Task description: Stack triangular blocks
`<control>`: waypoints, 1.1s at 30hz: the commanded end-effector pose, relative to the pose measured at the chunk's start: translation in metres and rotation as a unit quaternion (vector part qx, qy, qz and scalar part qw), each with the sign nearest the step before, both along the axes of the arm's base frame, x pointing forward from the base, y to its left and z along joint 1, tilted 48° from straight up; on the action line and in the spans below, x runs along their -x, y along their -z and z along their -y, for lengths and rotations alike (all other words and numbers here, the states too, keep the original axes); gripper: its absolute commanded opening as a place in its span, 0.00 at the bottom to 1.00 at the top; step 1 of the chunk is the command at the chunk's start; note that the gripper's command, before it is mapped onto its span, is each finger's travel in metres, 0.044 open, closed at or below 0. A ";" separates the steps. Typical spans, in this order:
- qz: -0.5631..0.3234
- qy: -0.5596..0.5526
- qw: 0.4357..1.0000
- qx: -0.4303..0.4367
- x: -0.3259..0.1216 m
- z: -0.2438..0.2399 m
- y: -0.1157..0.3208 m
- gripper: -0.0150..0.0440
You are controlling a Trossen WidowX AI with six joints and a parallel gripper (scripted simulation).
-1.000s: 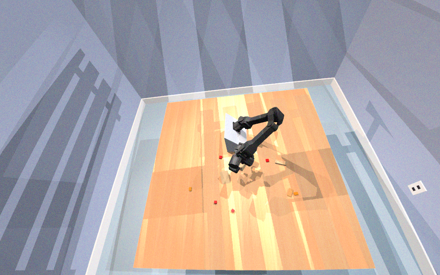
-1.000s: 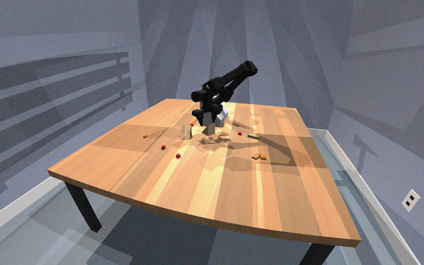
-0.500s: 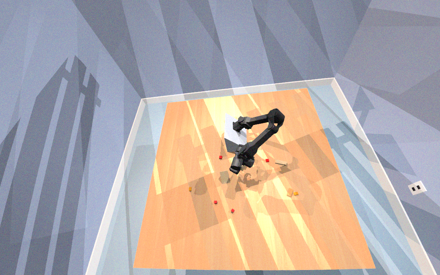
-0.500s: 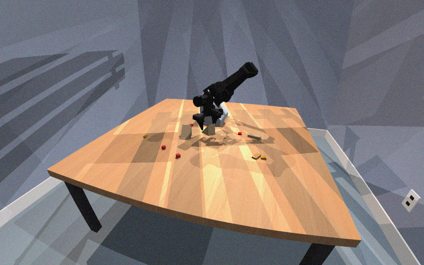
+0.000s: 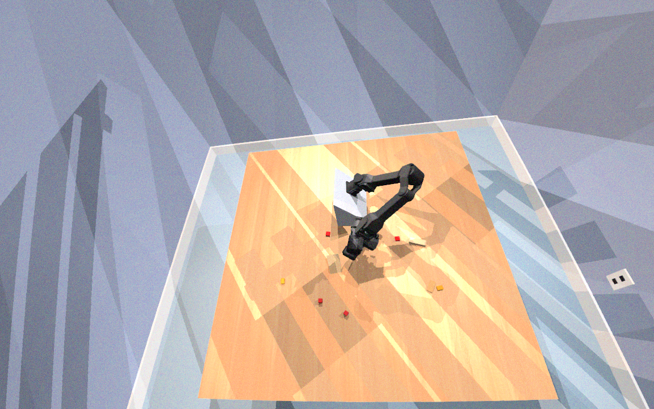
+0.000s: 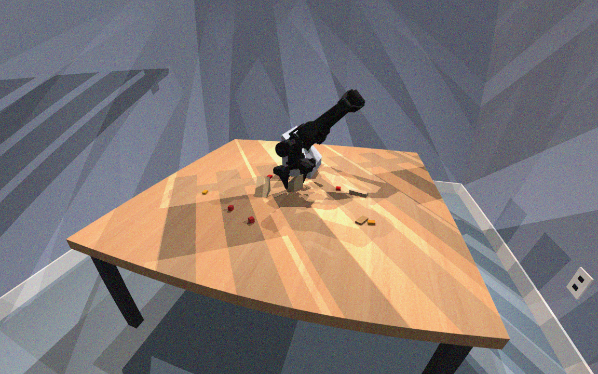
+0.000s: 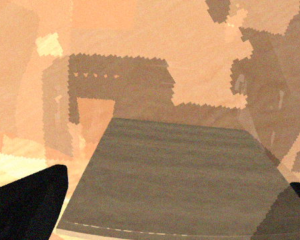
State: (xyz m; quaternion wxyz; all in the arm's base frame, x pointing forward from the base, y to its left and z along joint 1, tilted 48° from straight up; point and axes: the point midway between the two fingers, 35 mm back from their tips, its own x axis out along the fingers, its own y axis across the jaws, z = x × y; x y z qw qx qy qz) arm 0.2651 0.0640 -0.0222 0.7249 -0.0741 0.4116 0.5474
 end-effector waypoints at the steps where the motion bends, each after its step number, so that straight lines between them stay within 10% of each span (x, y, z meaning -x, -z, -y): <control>1: -0.006 0.000 1.000 -0.004 0.004 -0.007 0.005 1.00; 24: -0.005 0.000 1.000 -0.003 0.003 0.001 -0.001 0.25; 33: -0.003 -0.001 1.000 -0.002 0.004 0.016 -0.016 0.25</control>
